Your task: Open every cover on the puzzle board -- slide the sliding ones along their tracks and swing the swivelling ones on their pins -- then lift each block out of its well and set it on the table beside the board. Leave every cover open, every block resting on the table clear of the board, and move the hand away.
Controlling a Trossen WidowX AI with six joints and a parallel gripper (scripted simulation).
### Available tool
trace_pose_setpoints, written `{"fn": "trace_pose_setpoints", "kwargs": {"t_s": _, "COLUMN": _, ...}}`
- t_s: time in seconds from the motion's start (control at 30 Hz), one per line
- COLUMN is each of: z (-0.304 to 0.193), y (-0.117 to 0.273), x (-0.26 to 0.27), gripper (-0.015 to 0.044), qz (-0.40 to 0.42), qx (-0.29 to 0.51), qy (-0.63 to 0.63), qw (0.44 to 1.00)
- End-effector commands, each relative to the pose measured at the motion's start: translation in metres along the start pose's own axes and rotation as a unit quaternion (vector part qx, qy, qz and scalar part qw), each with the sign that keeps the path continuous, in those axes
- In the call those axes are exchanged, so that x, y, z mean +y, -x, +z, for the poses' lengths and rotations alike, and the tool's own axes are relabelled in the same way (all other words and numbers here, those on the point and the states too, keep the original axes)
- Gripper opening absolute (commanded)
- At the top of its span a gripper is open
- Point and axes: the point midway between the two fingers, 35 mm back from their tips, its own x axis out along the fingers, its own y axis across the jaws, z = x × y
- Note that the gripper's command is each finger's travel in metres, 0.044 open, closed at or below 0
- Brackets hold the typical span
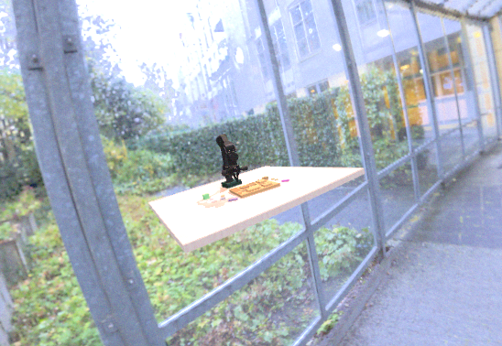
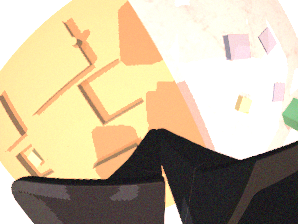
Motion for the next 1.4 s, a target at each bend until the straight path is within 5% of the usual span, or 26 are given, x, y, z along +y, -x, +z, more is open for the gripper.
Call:
{"fn": "trace_pose_setpoints", "kwargs": {"t_s": 0.0, "z": -0.004, "y": -0.004, "x": 0.037, "gripper": 0.0, "qz": -0.003, "qx": 0.006, "qy": 0.25, "qw": 0.968}}
{"fn": "trace_pose_setpoints", "kwargs": {"t_s": 0.37, "z": -0.022, "y": -0.004, "x": 0.095, "gripper": 0.0, "qz": 0.004, "qx": 0.007, "qy": 0.603, "qw": 0.798}}
{"fn": "trace_pose_setpoints", "kwargs": {"t_s": 0.83, "z": -0.059, "y": -0.005, "x": 0.162, "gripper": 0.0, "qz": 0.012, "qx": 0.003, "qy": 0.893, "qw": 0.449}}
{"fn": "trace_pose_setpoints", "kwargs": {"t_s": 1.37, "z": -0.061, "y": -0.009, "x": 0.164, "gripper": 0.0, "qz": 0.012, "qx": 0.003, "qy": 0.896, "qw": 0.444}}
